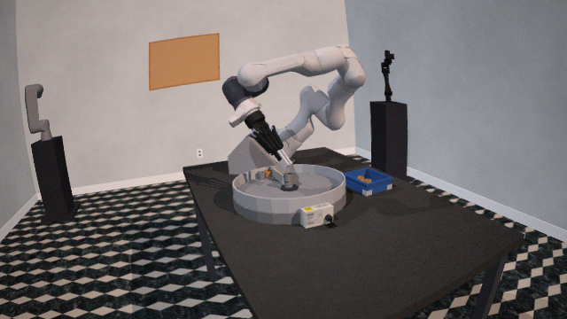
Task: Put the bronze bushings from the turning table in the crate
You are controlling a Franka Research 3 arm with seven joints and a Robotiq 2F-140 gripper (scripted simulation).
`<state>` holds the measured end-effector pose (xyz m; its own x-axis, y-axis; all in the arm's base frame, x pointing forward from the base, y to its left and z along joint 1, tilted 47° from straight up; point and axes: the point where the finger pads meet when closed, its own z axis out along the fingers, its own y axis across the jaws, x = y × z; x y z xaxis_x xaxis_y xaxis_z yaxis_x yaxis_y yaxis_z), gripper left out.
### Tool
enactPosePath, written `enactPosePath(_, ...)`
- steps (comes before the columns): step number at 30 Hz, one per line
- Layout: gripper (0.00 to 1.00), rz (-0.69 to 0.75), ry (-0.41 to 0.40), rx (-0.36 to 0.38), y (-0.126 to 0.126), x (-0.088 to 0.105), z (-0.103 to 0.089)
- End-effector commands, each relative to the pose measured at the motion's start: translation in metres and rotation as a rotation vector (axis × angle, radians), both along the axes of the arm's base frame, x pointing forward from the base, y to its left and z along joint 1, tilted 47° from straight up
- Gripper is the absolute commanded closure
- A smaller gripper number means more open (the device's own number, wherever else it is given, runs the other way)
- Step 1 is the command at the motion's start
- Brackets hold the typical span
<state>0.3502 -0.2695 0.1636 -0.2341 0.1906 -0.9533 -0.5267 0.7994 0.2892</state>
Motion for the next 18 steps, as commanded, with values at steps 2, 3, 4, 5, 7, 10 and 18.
enactPosePath(2,0.93,0.000,0.002,0.003,-0.0011,-0.0007,0.0015)
enactPosePath(3,0.93,0.000,0.002,0.003,-0.0011,-0.0007,0.0015)
enactPosePath(4,0.93,0.000,0.002,0.003,-0.0011,-0.0007,0.0015)
enactPosePath(5,0.93,0.000,0.002,0.003,-0.0011,-0.0007,0.0015)
enactPosePath(7,0.93,0.000,0.002,0.003,-0.0013,-0.0008,0.0017)
enactPosePath(10,0.93,0.000,0.002,0.003,-0.0024,-0.0018,0.0031)
enactPosePath(18,0.93,0.000,0.002,0.003,-0.0033,-0.0026,0.0042)
